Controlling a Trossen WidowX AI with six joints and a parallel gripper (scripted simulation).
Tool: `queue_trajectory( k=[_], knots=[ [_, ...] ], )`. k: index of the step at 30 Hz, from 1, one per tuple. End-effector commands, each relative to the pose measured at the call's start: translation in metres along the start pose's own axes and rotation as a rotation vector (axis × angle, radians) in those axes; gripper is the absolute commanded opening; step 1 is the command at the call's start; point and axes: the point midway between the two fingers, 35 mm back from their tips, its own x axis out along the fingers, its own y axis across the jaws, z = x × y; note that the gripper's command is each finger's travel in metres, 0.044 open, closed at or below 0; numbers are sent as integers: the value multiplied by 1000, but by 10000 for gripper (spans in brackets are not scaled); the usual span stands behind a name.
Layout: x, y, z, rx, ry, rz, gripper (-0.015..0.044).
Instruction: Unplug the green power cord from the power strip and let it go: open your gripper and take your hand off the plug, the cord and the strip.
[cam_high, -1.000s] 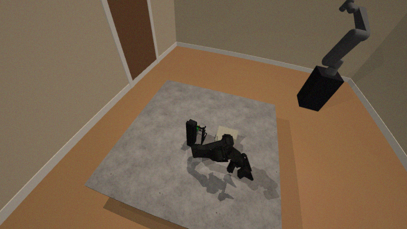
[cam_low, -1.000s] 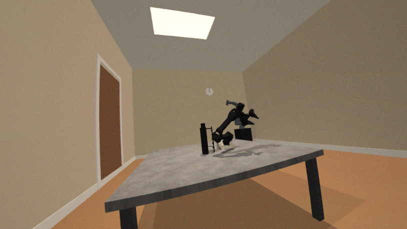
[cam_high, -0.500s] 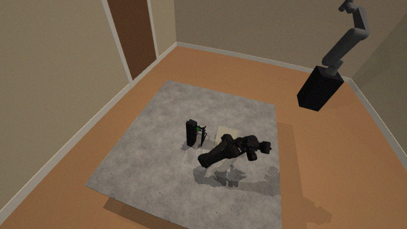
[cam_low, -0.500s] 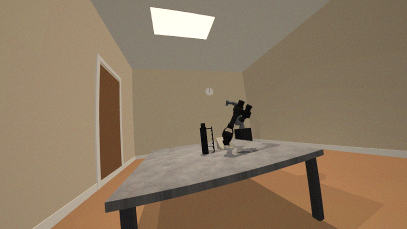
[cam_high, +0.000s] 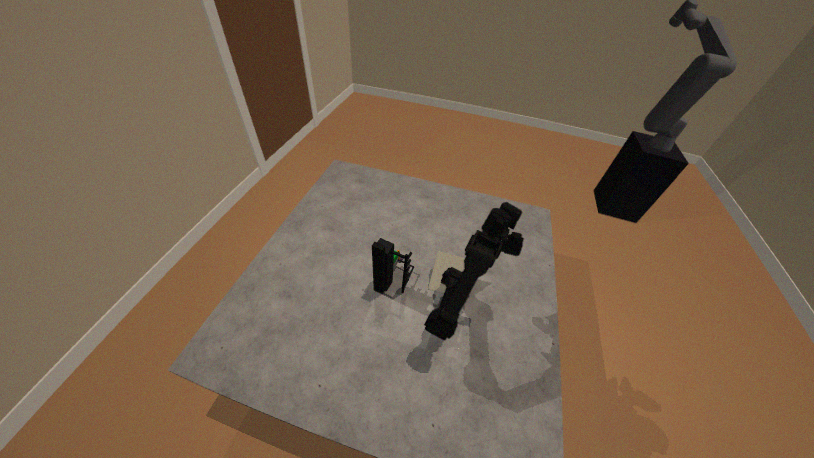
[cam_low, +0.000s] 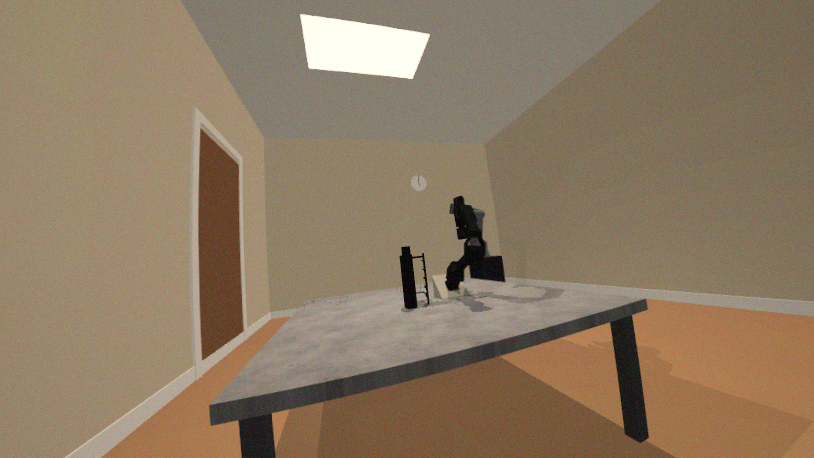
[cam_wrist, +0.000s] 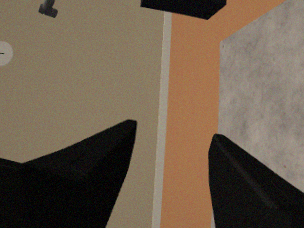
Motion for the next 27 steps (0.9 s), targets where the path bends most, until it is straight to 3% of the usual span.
queue_trajectory(
  k=[1,8,15,27],
  knots=[
    [11,1,-70,-259,206,-65,160],
    [8,-27,-178,-659,519,-169,160],
    [-15,-91,-262,-1022,778,-316,160],
    [-73,-246,-338,-1544,1190,-749,160]
  ],
)
